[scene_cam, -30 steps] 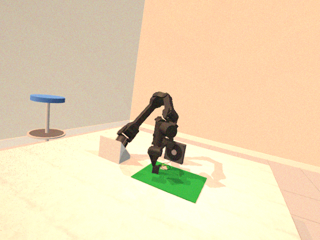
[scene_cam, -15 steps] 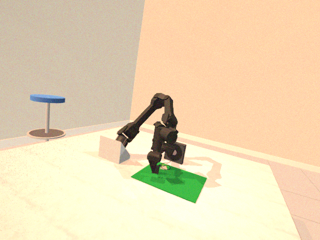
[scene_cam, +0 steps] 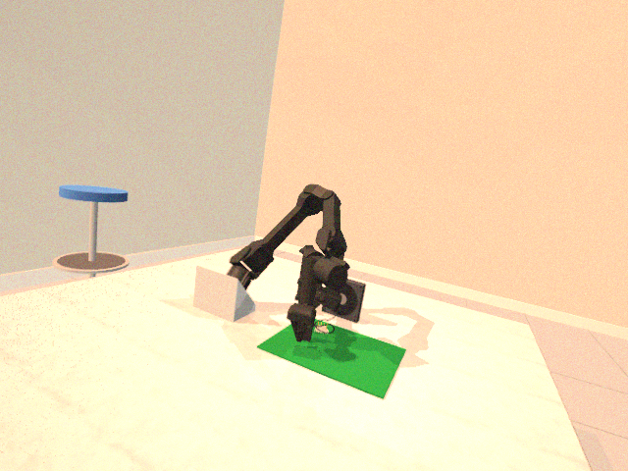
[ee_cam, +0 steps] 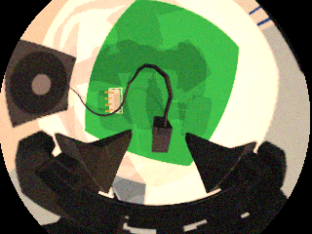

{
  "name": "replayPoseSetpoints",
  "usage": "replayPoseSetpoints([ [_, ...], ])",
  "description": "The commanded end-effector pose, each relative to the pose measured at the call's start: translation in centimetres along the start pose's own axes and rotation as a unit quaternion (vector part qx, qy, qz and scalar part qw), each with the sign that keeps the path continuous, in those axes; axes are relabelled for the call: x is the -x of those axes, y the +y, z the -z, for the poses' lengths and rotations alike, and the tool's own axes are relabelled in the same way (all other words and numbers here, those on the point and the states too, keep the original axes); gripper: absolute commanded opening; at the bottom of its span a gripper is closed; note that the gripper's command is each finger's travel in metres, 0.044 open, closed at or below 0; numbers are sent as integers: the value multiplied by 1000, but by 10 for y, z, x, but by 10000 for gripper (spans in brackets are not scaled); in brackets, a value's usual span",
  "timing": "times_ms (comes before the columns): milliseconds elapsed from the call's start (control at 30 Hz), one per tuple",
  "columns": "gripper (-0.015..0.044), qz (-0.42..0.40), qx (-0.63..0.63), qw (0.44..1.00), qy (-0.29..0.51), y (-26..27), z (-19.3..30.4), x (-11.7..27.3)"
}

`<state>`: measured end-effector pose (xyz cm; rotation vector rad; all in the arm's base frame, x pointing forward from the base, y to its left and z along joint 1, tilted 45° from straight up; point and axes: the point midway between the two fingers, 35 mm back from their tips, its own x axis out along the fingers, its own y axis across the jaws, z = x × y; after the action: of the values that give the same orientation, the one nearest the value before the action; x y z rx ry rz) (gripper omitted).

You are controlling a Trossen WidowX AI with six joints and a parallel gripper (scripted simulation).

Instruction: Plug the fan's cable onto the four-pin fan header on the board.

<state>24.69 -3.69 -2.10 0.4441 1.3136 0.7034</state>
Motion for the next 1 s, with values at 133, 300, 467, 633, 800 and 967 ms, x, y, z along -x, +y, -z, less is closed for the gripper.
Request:
replayPoseSetpoints([
  [133, 204, 0, 0, 1000, 0, 0, 0, 1],
  [300, 72, 0, 0, 1000, 0, 0, 0, 1],
  [467, 0, 0, 0, 1000, 0, 0, 0, 1],
  [633, 0, -1, -2, 1000, -2, -1, 0, 48],
  [800, 0, -1, -2, 1000, -2, 1, -2, 49],
  [967, 0, -1, -3, 1000, -3, 58, -38, 49],
])
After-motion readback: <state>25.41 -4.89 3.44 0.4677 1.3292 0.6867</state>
